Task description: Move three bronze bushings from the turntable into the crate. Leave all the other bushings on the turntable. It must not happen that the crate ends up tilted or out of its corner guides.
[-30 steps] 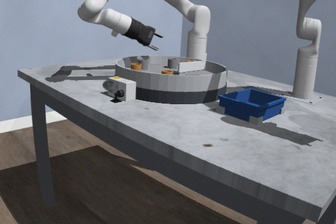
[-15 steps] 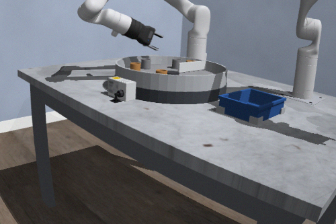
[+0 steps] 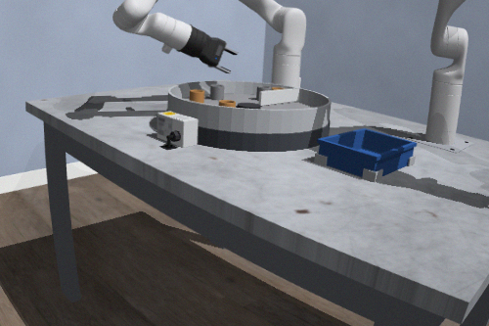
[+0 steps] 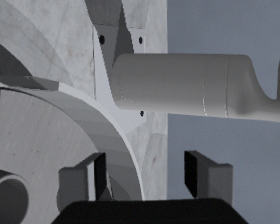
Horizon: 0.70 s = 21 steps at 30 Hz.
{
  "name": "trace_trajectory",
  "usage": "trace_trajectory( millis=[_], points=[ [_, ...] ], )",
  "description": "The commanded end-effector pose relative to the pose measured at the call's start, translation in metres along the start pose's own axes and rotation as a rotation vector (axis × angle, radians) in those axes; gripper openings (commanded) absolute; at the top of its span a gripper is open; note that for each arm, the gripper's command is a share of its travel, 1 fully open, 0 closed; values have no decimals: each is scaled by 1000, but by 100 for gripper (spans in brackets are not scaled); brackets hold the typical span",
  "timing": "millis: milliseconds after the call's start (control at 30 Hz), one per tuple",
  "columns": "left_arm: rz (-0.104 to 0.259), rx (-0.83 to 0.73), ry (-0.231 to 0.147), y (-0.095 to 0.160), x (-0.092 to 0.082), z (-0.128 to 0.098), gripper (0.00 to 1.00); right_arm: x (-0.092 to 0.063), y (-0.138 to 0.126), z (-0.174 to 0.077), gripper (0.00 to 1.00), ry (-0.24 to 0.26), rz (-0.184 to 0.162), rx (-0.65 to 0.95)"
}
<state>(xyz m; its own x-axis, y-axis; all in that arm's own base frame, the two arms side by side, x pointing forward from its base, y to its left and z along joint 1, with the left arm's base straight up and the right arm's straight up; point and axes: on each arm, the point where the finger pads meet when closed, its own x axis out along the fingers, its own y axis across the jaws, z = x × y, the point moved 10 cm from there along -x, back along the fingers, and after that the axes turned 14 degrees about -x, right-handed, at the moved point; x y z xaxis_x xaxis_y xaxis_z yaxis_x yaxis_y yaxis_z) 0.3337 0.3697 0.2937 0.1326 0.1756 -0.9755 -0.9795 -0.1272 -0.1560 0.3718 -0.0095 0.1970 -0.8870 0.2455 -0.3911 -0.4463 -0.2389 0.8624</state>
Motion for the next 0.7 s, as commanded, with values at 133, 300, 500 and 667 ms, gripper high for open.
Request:
trace_trajectory(
  millis=[133, 300, 500, 667],
  points=[
    [19, -13, 3, 23, -1, 17, 100, 0, 1, 1, 100, 4, -3, 4],
    [30, -18, 7, 36, -1, 26, 100, 0, 1, 1, 100, 4, -3, 4],
    [42, -23, 12, 53, -1, 36, 100, 0, 1, 1, 100, 4, -3, 4],
    [52, -28, 16, 66, -1, 43, 100, 0, 1, 1, 100, 4, -3, 4]
  ],
)
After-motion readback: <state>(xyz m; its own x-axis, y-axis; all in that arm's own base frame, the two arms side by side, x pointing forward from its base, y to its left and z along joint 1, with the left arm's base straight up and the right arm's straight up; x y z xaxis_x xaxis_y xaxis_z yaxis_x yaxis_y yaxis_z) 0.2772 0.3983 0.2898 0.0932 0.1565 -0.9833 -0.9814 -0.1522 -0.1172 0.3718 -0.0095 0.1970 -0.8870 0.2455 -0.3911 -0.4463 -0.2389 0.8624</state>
